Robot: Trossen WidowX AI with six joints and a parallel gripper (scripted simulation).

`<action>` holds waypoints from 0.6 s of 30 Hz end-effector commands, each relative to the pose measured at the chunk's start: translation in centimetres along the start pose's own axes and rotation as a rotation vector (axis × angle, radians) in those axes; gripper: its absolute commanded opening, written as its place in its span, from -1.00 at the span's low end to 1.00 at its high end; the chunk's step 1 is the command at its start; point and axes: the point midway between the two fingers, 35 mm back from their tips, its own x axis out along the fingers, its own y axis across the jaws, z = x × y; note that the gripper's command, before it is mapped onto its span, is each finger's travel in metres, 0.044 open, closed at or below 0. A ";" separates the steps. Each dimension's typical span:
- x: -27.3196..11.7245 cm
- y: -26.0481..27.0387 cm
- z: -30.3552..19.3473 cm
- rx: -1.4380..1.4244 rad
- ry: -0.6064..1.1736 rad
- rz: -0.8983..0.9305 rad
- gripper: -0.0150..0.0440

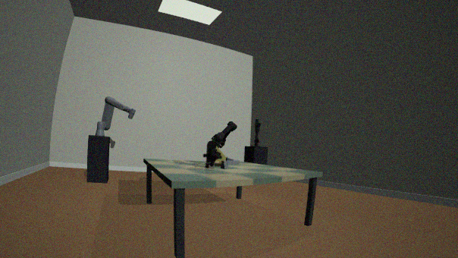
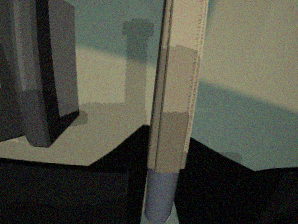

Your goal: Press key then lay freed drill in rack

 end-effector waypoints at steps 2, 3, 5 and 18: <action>-0.4 0.0 0.0 -0.003 0.006 -0.001 -0.49; -0.4 0.0 0.0 -0.003 0.006 -0.001 -0.49; -0.4 0.0 0.0 -0.003 0.006 -0.001 -0.49; -0.7 0.0 0.1 -0.003 0.006 -0.001 -0.49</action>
